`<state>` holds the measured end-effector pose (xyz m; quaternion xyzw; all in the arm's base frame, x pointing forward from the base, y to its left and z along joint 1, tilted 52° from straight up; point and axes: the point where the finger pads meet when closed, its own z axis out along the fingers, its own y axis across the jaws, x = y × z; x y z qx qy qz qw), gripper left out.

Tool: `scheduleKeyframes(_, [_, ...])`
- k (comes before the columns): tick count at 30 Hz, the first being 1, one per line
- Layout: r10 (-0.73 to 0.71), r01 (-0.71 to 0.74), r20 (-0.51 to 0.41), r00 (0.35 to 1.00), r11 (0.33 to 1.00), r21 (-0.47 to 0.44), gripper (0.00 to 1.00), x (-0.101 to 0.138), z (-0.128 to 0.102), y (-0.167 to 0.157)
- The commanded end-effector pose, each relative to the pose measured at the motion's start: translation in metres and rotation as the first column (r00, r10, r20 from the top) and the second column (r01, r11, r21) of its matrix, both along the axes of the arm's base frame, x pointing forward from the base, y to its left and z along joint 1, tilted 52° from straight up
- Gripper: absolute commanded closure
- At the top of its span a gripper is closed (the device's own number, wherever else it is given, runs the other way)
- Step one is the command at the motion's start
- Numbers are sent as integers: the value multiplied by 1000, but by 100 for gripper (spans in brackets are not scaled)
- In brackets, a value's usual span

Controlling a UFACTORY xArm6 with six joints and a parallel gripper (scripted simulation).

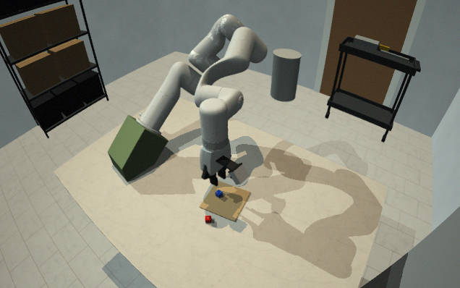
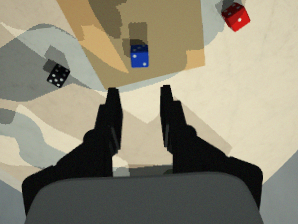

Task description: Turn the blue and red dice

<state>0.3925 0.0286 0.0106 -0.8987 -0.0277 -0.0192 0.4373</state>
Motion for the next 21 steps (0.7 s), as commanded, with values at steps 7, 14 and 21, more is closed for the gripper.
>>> scheduleKeyframes(7, [0,0,2,1000,1000,0,0,1,4,-4])
scheduleKeyframes(14, [0,0,2,1000,1000,0,0,1,4,-4])
scheduleKeyframes(21, [0,0,2,1000,1000,0,0,1,4,-4])
